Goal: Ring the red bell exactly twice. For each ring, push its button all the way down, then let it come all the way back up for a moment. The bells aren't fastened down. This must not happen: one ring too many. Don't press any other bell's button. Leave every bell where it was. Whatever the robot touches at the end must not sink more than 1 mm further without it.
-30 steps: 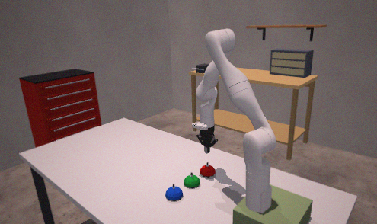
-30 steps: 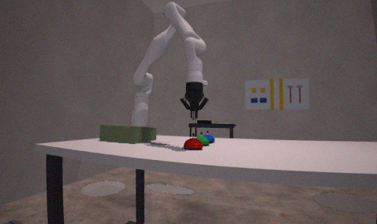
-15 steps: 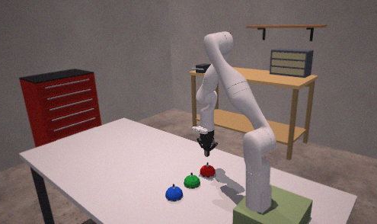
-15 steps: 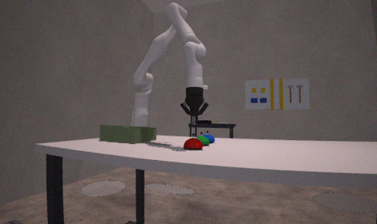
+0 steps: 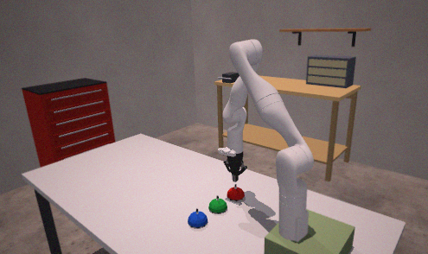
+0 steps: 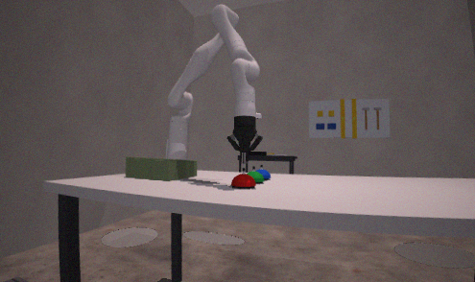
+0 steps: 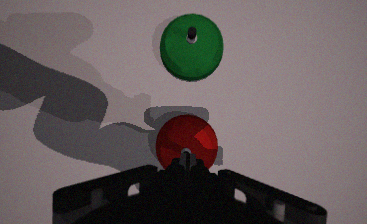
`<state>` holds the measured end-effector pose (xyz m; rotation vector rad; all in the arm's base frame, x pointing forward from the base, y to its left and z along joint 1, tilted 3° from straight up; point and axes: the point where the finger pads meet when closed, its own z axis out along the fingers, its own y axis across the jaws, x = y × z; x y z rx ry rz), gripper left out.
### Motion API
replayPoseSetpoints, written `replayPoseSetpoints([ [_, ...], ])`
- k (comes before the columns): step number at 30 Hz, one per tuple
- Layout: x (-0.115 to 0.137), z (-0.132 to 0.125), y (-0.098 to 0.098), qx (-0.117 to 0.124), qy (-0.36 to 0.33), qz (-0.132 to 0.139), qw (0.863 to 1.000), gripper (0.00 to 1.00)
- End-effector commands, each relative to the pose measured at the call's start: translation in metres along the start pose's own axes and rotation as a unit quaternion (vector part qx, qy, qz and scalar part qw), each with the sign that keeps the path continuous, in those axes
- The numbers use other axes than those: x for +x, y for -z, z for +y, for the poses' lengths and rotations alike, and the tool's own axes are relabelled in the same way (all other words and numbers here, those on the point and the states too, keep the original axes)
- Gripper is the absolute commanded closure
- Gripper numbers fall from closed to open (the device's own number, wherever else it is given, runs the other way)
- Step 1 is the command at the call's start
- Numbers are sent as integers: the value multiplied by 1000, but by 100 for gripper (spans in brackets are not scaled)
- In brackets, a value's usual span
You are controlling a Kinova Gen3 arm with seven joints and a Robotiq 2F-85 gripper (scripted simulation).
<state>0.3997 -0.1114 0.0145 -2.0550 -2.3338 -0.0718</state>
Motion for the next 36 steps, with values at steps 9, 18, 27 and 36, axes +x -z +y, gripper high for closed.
replayPoseSetpoints([
  [9,0,-1,-7,2,-1,1,1000,100],
  [18,0,-1,-8,2,-1,1,1000,100],
  [27,0,-1,-8,2,-1,1,1000,100],
  [36,0,-1,-8,2,-1,1,1000,100],
])
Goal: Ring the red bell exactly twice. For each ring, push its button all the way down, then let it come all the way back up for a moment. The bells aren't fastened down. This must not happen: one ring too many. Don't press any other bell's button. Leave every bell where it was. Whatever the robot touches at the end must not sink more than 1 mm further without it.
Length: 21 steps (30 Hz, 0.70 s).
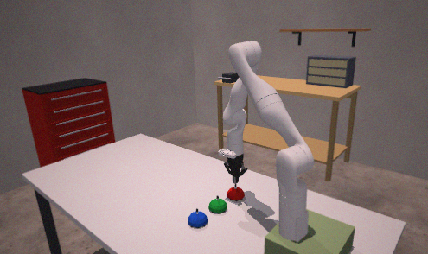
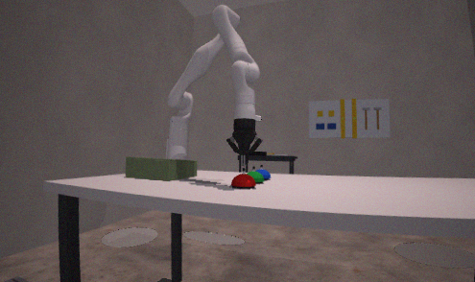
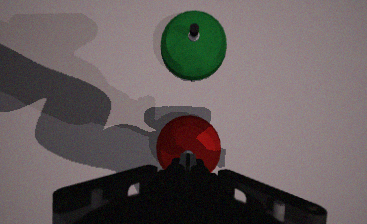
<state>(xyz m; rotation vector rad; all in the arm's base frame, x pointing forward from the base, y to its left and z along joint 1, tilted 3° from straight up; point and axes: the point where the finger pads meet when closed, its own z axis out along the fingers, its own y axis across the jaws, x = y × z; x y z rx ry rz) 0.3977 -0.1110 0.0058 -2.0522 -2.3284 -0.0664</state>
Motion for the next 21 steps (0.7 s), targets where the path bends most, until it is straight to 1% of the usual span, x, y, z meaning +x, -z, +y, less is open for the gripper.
replayPoseSetpoints([
  [1,0,1,1,-1,0,0,1000,100],
  [14,0,1,1,-1,0,0,1000,100],
  [21,0,1,-3,-1,0,0,1000,100],
])
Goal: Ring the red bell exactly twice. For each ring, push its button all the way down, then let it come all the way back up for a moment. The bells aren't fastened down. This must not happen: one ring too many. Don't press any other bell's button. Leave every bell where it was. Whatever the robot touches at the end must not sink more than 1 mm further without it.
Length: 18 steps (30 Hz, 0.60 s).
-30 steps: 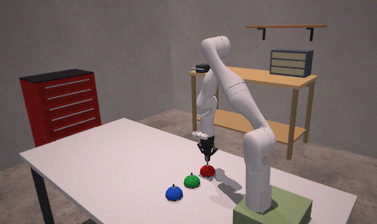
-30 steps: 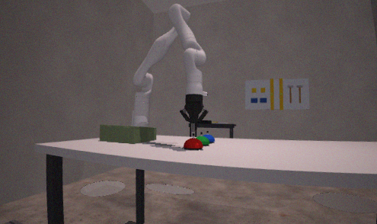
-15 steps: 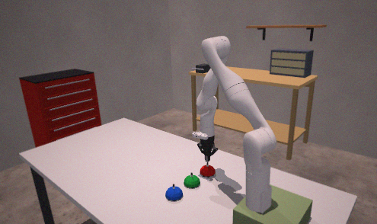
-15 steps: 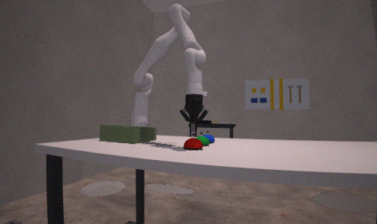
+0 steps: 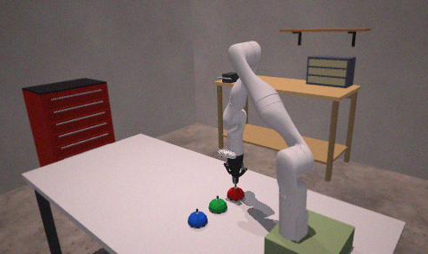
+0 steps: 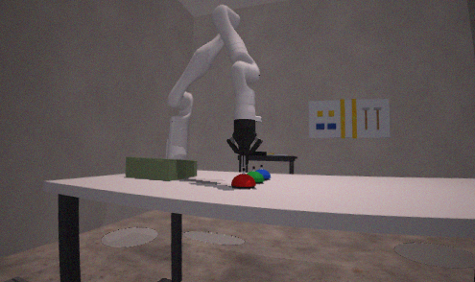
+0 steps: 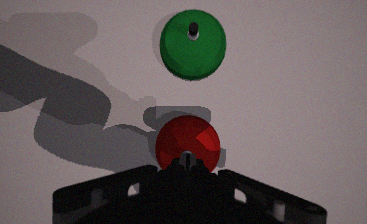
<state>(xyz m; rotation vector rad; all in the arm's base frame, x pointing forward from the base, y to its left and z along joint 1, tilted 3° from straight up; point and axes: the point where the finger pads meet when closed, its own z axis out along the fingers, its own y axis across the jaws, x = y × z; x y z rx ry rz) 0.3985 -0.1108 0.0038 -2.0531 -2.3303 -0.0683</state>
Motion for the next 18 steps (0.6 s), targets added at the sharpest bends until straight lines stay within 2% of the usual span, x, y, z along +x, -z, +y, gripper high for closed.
replayPoseSetpoints([
  [1,0,0,-2,0,0,0,1000,100],
  [18,0,0,-7,0,0,0,1000,100],
])
